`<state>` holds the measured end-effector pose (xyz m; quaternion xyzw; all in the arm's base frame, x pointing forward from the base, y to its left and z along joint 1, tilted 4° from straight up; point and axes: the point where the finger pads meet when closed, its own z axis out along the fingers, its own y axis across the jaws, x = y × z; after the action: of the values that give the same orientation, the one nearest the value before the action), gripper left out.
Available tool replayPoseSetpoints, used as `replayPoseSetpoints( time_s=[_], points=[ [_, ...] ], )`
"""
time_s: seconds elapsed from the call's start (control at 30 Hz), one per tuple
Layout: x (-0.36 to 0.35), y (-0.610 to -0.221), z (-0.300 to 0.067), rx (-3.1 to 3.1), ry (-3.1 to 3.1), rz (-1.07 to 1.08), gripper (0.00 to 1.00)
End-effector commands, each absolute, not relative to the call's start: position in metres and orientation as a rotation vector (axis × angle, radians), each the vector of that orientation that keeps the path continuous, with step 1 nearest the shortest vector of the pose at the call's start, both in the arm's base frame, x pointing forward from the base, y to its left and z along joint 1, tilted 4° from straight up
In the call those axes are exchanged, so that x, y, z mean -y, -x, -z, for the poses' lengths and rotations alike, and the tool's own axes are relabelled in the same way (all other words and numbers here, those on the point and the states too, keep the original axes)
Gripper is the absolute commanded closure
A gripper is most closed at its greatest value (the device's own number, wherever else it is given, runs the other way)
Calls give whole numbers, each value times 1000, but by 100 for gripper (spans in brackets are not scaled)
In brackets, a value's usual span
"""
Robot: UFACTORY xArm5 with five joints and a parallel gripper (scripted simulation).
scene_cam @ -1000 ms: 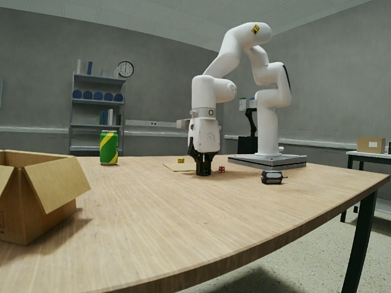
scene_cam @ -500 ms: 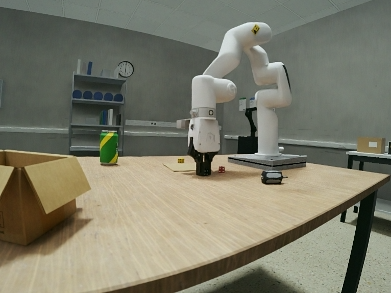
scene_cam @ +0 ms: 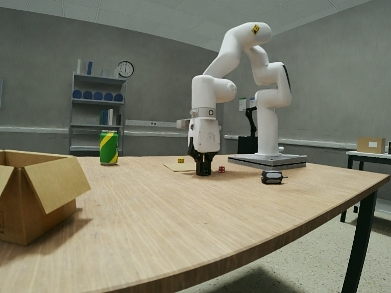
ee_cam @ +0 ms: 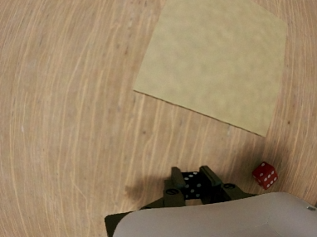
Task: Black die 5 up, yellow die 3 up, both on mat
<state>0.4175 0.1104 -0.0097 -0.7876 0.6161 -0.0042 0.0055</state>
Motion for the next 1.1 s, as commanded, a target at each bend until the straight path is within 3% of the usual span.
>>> replayPoseSetpoints(
  time_s=[0.0,0.27,0.7,1.07],
  points=[
    [-111,-419,9,-1927,2464,16,85],
    [-111,-418,-2,-1927,2464,16,85],
    [-116,-416,-85,-1927,2464,15,85],
    [-116,-416,-91,-1927,2464,15,85]
  ],
)
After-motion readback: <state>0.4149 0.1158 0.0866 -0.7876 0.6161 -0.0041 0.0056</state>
